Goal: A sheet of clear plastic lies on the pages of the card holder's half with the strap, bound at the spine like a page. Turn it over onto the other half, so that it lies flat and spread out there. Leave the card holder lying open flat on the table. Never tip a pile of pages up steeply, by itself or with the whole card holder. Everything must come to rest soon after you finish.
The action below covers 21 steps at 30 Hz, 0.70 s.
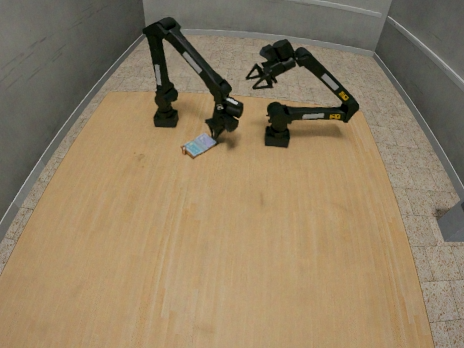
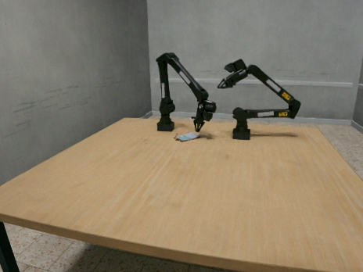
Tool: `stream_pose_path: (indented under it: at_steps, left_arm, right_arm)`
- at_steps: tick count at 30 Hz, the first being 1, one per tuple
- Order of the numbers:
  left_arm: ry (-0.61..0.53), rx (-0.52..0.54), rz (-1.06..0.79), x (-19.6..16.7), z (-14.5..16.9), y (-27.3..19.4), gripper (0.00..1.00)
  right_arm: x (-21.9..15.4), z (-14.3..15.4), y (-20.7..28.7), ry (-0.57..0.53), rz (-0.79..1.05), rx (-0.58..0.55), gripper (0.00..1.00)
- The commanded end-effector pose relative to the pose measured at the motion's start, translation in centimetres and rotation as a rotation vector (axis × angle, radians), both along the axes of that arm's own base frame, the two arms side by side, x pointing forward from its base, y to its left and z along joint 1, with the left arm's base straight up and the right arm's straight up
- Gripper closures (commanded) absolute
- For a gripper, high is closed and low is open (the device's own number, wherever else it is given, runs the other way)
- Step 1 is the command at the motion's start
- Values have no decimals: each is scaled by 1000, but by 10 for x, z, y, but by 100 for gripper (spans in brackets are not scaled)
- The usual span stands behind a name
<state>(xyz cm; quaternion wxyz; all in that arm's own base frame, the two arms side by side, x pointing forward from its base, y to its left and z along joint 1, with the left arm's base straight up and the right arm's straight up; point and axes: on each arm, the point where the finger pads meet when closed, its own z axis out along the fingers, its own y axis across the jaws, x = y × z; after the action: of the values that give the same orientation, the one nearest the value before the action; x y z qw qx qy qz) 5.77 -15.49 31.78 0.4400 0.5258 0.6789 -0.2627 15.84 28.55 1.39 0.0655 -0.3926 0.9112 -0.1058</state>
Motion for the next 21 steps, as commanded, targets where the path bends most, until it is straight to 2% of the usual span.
stream_pose_path:
  at_steps: [1, 4, 12, 13, 15, 17, 19, 21]
  left_arm:
    - [-12, -30, -15, -4, 19, 6, 0]
    - [-13, -29, -17, -4, 19, 6, 0]
    - [-14, -29, -22, -5, 19, 6, 0]
    - [-7, -32, -18, -5, 19, 6, 0]
    - [0, -34, -16, -5, 19, 6, 0]
    - [2, -35, -15, -5, 19, 6, 0]
    - [2, -35, -15, -5, 19, 6, 0]
    - [2, -35, -14, -5, 19, 6, 0]
  right_arm:
    - [11, 23, 24, -25, -12, 65, 88]
    - [11, 21, 24, -22, -12, 57, 88]
    - [3, 42, 29, -28, -8, 77, 88]
    - [1, 37, 30, -22, -7, 63, 77]
    - [-3, 50, 33, -25, -7, 80, 54]
    - [-5, 44, 26, -22, 15, 69, 31]
    - [-5, 44, 26, -22, 15, 69, 31]
    - [-5, 37, 17, -20, 47, 76, 9]
